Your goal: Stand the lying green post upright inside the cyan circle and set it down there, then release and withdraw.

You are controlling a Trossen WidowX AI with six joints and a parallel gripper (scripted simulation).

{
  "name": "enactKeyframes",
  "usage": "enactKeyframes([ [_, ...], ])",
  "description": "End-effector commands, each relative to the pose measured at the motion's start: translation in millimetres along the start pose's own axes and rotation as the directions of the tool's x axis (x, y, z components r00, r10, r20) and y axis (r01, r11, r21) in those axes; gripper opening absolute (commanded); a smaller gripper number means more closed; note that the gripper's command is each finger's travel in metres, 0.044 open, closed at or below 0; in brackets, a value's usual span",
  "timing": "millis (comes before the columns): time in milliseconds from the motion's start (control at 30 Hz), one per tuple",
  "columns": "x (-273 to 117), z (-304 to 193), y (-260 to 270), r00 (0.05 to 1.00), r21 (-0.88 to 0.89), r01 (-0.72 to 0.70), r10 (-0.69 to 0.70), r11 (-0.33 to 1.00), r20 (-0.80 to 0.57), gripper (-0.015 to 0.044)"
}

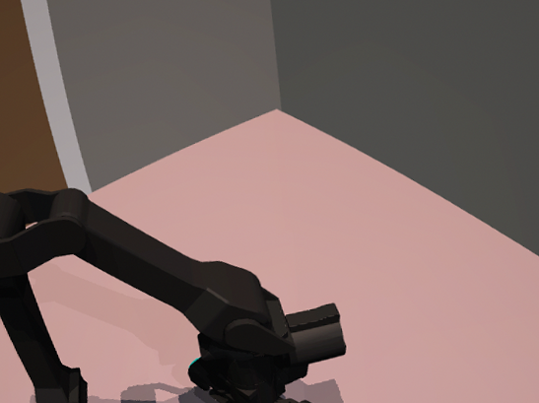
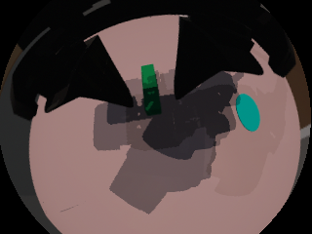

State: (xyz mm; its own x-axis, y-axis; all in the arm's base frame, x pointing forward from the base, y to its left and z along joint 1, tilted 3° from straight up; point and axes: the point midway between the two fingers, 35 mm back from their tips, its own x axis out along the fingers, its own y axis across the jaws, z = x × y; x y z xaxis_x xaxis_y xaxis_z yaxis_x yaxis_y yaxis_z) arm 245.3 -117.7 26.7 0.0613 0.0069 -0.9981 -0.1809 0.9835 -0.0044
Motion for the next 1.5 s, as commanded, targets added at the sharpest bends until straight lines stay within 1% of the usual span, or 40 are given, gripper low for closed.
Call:
enactKeyframes([
  [0,4.3,0.8,-1.2,1.0,0.003,0.008,-0.008,1.0,0.005,0.018],
  [200,4.3,0.8,-1.2,1.0,0.003,0.008,-0.008,1.0,0.005,0.0023],
  [333,4.0,1.0,-1.4,1.0,0.005,0.009,-0.009,1.0,0.007,0.0023],
  [467,-1.7,5.4,-5.7,0.999,0.05,0.016,-0.018,0.999,0.032,0.0023],
  [1467,-73.1,7.0,-6.1,1.0,0.02,0.012,-0.013,1.0,0.016,0.0023],
])
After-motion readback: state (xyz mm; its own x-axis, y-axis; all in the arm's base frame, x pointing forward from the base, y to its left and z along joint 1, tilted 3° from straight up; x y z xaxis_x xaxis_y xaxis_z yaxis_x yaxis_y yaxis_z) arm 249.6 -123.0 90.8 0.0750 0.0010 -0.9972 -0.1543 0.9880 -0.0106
